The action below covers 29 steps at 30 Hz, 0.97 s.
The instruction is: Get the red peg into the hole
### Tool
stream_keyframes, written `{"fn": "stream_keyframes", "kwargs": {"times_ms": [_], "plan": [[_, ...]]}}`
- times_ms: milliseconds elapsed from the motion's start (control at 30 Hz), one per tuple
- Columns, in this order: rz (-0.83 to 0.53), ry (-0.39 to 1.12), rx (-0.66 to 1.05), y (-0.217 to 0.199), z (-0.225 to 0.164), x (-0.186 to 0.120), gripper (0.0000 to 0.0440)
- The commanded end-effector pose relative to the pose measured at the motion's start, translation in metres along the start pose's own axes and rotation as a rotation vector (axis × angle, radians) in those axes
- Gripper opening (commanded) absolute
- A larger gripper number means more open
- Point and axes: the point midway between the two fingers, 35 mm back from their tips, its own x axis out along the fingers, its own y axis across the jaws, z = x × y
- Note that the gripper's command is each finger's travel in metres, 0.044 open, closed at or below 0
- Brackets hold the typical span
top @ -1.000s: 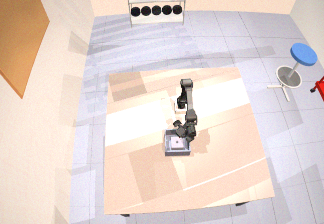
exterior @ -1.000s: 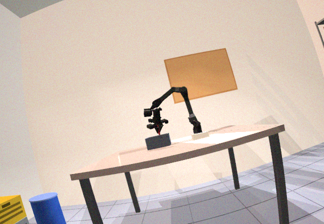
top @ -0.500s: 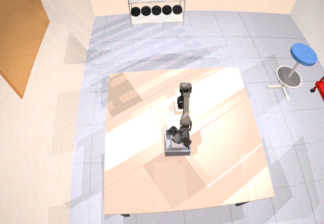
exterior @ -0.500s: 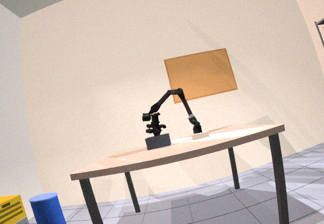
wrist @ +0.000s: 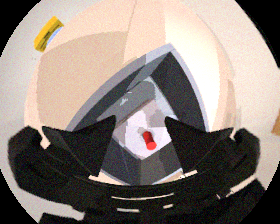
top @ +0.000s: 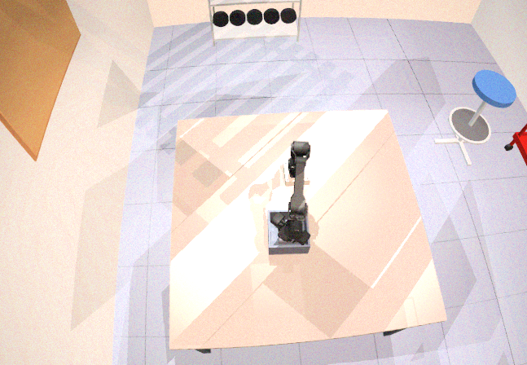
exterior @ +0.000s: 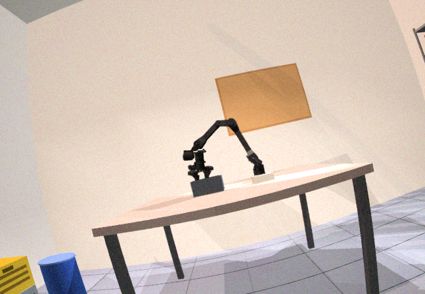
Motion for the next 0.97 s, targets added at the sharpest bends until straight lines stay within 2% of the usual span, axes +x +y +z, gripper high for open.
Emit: {"fn": "stream_keyframes", "kwargs": {"times_ms": [0,433,933], "plan": [[0.041,0.007,-0.014,0.012,0.013,-0.006,0.0440],[0.188,-0.008,-0.054,0.057,0.047,-0.038,0.0440],[0.193,-0.010,-0.056,0.059,0.048,-0.038,0.0440]]}}
